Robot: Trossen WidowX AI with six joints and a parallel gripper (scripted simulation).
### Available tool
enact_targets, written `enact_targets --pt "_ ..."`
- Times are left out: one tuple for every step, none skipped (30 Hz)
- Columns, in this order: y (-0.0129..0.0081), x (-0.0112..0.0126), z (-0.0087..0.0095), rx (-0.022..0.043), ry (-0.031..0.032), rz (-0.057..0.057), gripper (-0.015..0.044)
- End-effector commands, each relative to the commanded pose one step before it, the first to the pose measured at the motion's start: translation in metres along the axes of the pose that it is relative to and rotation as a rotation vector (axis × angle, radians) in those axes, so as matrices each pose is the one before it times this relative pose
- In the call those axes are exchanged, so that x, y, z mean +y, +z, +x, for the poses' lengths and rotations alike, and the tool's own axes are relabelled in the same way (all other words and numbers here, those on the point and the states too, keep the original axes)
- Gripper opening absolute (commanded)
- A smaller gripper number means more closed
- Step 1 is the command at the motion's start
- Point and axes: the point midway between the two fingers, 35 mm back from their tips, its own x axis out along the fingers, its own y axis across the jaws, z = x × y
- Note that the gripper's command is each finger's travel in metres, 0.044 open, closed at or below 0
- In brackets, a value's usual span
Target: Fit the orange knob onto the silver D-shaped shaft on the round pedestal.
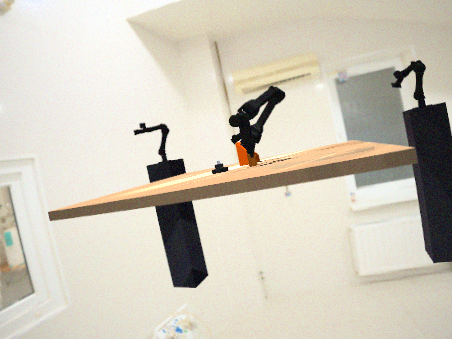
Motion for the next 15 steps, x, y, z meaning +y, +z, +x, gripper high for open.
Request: enact_targets --pt "-0.00141 0.00012 -0.0491 -0.00409 0.01163 -0.007 0.044" --pt "0.0 0.0 0.0 0.0 0.0 0.0 0.044" --pt "0.0 0.0 0.0 0.0 0.0 0.0 0.044" --pt "0.0 0.0 0.0 0.0 0.0 0.0 0.044" --pt "0.0 0.0 0.0 0.0 0.0 0.0 0.044" --pt "0.0 0.0 0.0 0.0 0.0 0.0 0.044" --pt "0.0 0.0 0.0 0.0 0.0 0.0 0.044" --pt "-0.00028 0.0 0.0 0.00001 0.0 0.0 0.044" --pt "0.0 0.0 0.0 0.0 0.0 0.0 0.044" --pt "0.00002 0.00002 0.00121 -0.00002 0.00002 0.0 0.044" --pt "0.00002 0.00005 0.00361 0.0 0.00006 0.0 0.044" --pt "-0.00005 0.00001 0.00539 0.00017 0.00013 -0.0001 0.044" --pt "-0.00008 -0.00004 0.00358 0.00023 0.00011 -0.0001 0.044" --pt "-0.00004 -0.00002 0.00119 0.0001 0.00004 0.0 0.044" --pt "0.0 0.0 0.0 0.0 0.0 0.0 0.044"
